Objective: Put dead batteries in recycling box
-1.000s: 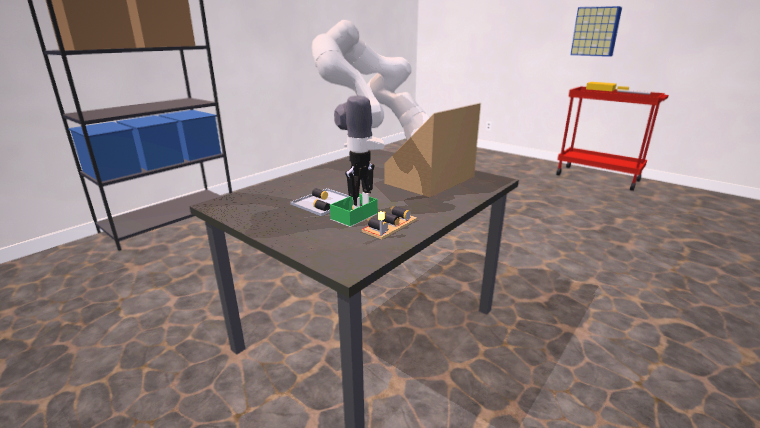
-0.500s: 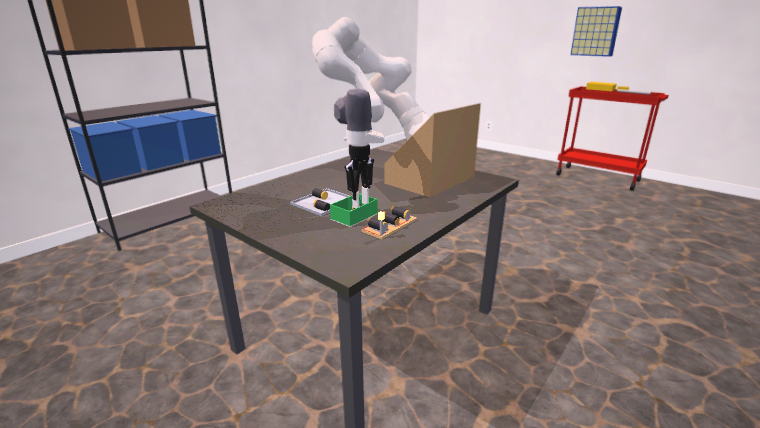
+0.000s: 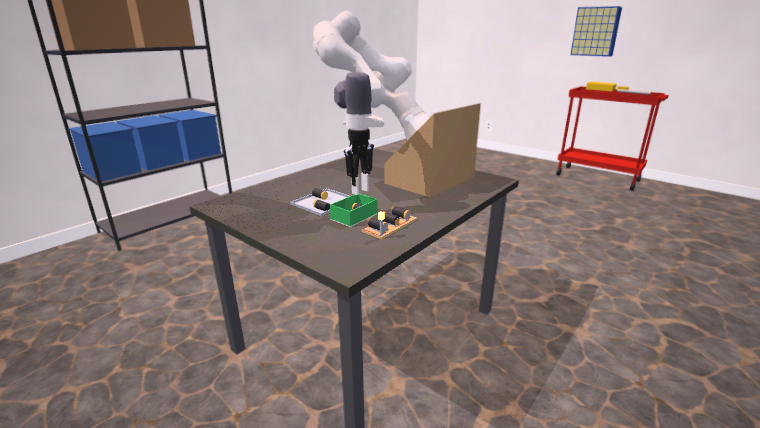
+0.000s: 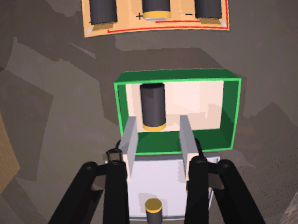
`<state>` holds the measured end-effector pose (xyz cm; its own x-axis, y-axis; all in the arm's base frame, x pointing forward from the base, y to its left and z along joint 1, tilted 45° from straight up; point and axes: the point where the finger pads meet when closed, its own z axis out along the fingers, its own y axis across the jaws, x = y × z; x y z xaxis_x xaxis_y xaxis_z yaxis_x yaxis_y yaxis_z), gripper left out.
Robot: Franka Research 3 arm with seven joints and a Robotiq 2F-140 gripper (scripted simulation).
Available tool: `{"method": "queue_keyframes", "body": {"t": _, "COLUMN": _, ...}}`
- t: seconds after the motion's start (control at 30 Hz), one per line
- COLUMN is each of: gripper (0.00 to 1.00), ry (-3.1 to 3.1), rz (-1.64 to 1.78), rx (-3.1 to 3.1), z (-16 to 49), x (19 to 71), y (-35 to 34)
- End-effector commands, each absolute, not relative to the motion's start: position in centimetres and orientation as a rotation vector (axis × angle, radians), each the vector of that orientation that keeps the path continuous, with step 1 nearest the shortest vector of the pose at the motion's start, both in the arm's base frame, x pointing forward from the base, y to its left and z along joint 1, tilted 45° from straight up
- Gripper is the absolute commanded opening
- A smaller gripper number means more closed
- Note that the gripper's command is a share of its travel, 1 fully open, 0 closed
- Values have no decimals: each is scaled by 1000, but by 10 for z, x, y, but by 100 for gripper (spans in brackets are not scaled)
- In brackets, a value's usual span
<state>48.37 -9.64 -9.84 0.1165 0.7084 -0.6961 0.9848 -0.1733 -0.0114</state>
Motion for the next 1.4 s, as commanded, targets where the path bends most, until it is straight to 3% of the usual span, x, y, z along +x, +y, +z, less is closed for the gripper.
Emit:
{"method": "queue_keyframes", "body": {"t": 0.0, "gripper": 29, "ry": 1645, "rz": -821, "rx": 1934, "z": -93, "x": 480, "y": -93}}
{"method": "queue_keyframes", "body": {"t": 0.87, "gripper": 29, "ry": 1645, "rz": -821, "rx": 1934, "z": -61, "x": 489, "y": -83}}
{"method": "queue_keyframes", "body": {"t": 1.17, "gripper": 29, "ry": 1645, "rz": -821, "rx": 1934, "z": 14, "x": 529, "y": -169}}
{"method": "queue_keyframes", "body": {"t": 1.37, "gripper": 29, "ry": 1645, "rz": -821, "rx": 1934, "z": 27, "x": 536, "y": -184}}
